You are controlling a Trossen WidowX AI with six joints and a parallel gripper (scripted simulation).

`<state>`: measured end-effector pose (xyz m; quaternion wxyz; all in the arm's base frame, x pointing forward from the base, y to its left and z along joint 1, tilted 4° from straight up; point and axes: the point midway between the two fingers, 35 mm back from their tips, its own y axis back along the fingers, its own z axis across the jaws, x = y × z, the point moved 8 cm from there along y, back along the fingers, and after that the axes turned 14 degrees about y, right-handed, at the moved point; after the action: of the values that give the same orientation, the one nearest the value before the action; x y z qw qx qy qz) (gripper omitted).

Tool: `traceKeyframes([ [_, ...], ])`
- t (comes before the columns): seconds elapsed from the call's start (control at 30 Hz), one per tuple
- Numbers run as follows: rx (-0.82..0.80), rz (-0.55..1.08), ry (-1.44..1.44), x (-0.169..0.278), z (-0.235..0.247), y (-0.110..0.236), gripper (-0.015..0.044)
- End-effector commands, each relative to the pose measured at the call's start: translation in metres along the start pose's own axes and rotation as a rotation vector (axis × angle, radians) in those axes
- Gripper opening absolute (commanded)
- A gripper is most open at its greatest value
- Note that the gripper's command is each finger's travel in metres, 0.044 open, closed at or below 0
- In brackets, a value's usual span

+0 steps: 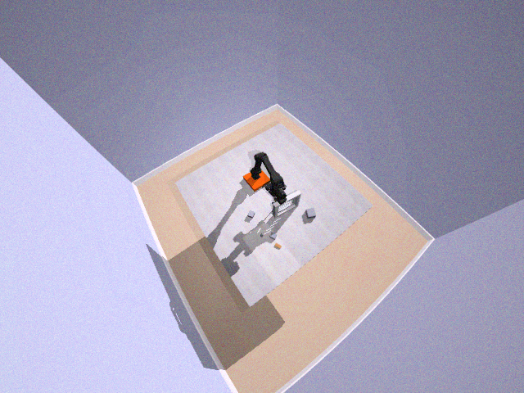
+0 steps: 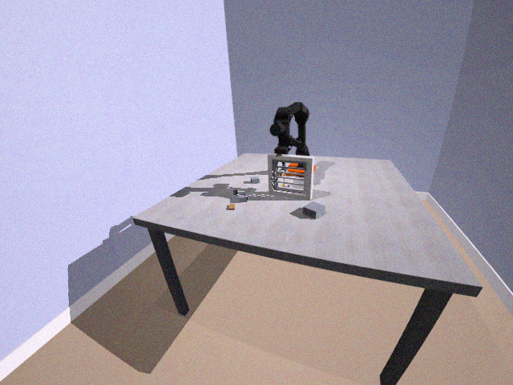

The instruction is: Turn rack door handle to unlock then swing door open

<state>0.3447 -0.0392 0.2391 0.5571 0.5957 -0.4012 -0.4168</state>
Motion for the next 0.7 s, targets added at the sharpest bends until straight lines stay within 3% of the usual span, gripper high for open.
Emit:
traceKeyframes([
  [0.0, 0.002, -0.003, 0.006, -0.0002, -0.0002, 0.0000, 0.0171],
  [0.67, 0.002, -0.003, 0.006, -0.0002, -0.0002, 0.0000, 0.0038],
])
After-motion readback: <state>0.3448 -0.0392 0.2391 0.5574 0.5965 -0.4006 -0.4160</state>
